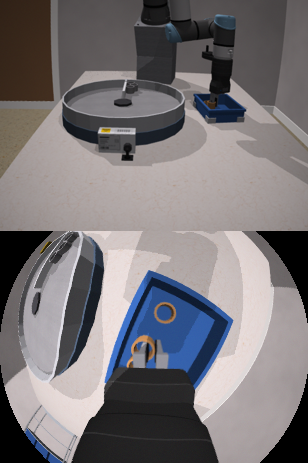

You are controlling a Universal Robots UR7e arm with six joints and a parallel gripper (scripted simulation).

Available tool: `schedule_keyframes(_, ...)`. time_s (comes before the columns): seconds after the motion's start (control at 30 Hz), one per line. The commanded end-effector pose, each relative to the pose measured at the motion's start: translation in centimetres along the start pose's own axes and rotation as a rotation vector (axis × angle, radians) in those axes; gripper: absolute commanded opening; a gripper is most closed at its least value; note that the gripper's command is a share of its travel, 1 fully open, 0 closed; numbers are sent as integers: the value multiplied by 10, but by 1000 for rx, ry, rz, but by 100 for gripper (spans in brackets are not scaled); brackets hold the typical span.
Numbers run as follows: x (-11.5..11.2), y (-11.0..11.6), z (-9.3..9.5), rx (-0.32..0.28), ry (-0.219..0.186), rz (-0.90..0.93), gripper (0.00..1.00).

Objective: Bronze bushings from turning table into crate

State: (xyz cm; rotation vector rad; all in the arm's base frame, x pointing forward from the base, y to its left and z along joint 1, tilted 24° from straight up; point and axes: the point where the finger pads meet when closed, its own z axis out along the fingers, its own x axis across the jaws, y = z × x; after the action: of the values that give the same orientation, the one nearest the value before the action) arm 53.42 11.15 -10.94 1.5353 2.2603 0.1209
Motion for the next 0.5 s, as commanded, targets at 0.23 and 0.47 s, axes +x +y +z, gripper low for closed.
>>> schedule_keyframes(0.23,0,1,8,-2,0,0,0)
schedule_keyframes(0.47,0,1,8,-2,0,0,0)
